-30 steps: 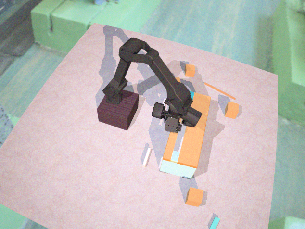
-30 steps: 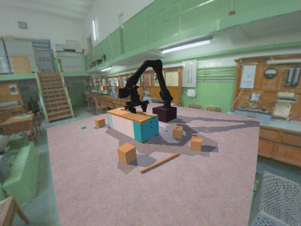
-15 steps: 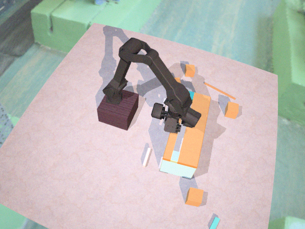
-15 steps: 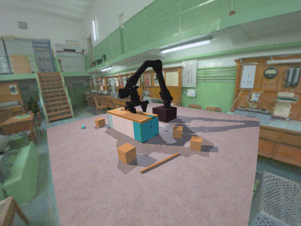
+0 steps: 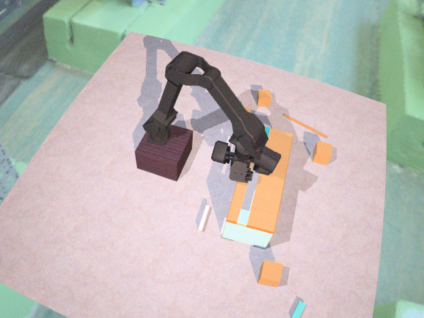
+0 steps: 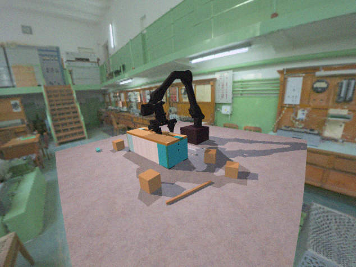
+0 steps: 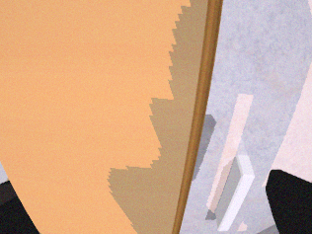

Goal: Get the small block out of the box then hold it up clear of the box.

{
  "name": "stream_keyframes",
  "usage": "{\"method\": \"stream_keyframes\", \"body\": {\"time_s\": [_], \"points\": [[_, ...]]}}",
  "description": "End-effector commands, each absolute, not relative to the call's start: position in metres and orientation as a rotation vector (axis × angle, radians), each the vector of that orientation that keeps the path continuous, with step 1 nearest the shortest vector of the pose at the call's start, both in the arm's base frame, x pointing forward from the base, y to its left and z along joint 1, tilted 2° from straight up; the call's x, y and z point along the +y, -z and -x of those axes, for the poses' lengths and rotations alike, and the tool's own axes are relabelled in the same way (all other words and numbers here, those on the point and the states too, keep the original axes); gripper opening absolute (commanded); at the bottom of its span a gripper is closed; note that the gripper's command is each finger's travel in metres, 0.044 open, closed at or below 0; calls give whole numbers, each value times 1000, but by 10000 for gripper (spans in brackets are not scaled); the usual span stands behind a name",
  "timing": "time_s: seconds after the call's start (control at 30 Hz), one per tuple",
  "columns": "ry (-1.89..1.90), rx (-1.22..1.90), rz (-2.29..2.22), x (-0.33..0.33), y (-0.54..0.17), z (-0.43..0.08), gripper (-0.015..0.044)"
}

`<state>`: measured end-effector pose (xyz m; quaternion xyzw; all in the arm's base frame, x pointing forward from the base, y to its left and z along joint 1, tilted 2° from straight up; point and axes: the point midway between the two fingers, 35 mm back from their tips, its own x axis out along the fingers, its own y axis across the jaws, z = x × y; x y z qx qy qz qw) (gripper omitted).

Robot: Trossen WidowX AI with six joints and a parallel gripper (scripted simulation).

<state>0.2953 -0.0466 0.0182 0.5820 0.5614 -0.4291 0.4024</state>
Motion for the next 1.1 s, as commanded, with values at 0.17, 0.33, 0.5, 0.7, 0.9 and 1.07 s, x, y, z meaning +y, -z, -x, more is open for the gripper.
{"method": "stream_keyframes", "body": {"time_s": [0.17,0.33,0.5,0.7,0.9,1.07], "points": [[1079,1422,-1476,-36,-18,-296,400],[1078,1422,-1476,-31,-18,-296,400],[1078,1422,-1476,-34,-18,-296,400],[1079,1422,-1475,-40,-18,-295,400],[1079,1422,-1476,-38,-18,-295,400],[1078,1422,-1476,-33,-18,-296,400]]}}
